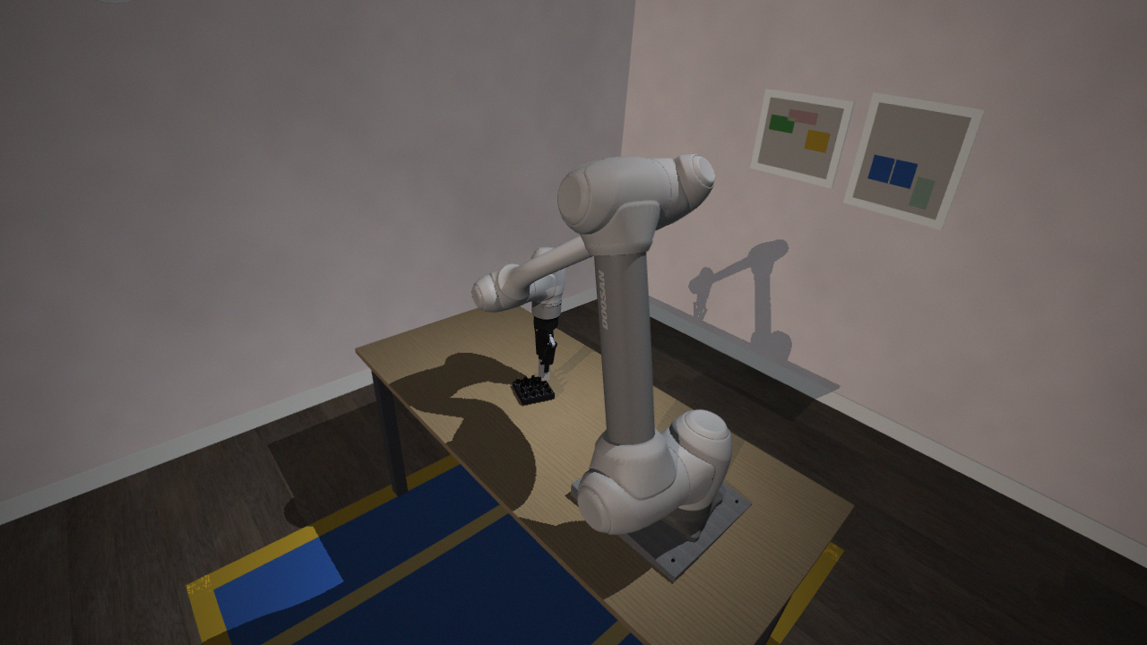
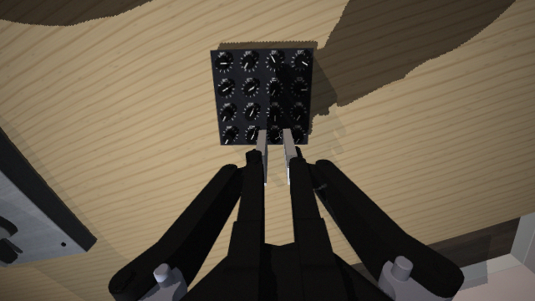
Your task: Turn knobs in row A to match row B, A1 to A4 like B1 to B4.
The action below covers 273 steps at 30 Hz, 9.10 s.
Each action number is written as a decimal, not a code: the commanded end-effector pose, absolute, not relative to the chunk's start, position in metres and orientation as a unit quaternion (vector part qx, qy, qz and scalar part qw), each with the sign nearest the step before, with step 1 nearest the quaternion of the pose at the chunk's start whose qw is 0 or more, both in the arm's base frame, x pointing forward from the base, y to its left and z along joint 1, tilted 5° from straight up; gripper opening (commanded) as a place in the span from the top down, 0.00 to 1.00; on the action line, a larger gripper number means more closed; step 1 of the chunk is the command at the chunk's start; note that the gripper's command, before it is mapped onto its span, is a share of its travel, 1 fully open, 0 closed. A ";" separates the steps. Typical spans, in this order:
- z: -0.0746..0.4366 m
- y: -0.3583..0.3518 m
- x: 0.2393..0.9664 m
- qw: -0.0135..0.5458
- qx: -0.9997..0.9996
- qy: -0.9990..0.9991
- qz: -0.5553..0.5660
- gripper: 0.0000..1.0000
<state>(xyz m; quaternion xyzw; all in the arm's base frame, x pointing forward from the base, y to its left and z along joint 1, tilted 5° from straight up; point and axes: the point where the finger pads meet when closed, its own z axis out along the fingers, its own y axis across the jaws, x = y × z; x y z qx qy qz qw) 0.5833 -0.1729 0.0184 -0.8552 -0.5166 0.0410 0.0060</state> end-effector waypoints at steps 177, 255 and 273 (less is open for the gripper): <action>0.005 -0.173 0.582 -0.004 -0.953 -0.300 0.041 0.95; 0.005 -0.173 0.582 -0.026 -0.959 0.281 0.032 0.95; 0.005 -0.173 0.582 -0.026 -0.959 0.281 0.032 0.88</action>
